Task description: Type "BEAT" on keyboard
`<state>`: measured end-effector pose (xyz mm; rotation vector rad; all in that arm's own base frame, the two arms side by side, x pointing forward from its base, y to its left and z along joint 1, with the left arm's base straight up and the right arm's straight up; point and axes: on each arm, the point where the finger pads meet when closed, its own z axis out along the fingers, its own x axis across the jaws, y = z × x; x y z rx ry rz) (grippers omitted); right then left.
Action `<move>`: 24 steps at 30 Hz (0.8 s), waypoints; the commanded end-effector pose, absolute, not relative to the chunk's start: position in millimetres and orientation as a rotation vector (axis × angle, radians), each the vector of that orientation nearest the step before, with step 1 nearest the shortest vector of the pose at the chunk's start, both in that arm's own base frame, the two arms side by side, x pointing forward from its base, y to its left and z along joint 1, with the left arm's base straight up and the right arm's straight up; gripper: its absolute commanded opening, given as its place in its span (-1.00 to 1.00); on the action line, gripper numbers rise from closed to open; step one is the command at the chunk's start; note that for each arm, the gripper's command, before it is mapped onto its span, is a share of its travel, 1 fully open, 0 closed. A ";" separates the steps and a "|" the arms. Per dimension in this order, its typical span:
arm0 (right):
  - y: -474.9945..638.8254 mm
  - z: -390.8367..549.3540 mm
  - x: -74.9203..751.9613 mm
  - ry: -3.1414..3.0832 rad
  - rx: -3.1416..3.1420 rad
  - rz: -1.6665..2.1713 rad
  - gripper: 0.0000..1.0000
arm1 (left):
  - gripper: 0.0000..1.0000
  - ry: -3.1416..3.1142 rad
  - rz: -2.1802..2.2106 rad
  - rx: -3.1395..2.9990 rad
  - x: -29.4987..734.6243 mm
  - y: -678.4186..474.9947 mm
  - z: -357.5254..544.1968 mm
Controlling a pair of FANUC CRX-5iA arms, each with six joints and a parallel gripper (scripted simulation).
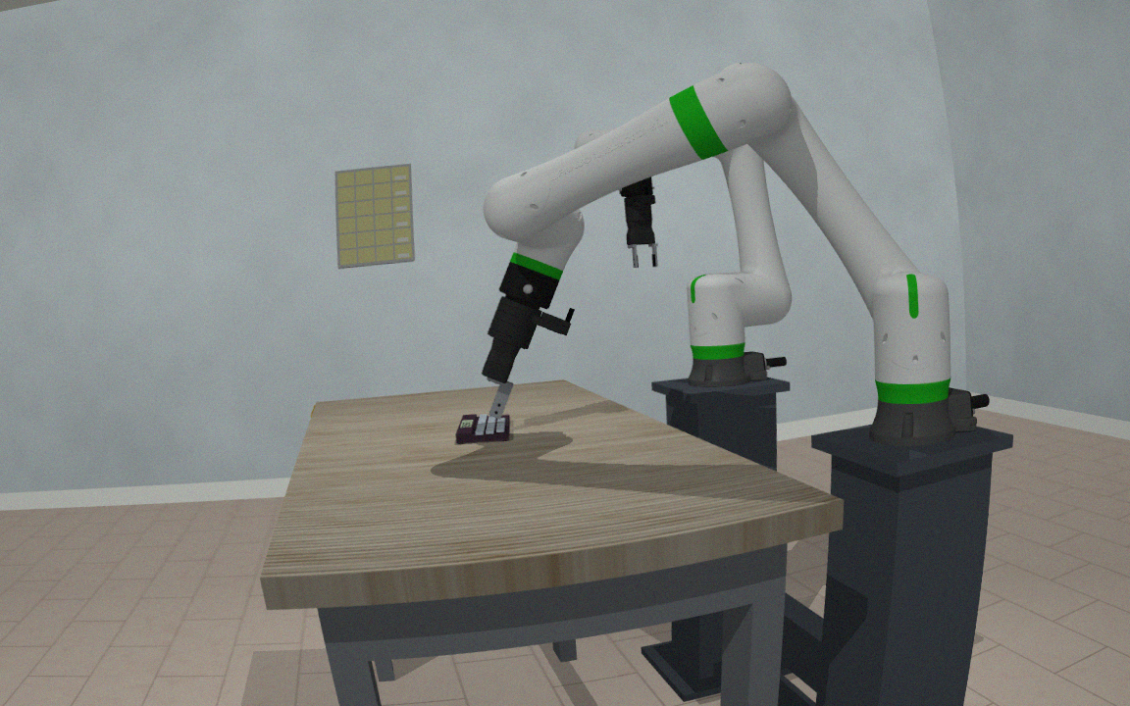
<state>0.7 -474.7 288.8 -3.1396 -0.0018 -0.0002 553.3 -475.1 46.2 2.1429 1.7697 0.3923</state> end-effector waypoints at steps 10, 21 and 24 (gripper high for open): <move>-475.0 289.7 0.6 -0.002 -3.142 0.000 1.00 | -1.00 1.769 0.392 2.141 553.8 -475.5 61.5; -475.0 289.7 0.6 -0.002 -3.142 0.000 1.00 | -1.00 1.769 0.392 2.141 553.8 -475.5 69.1; -475.0 289.7 0.6 -0.002 -3.142 0.000 1.00 | -1.00 1.769 0.392 2.141 553.8 -475.5 69.1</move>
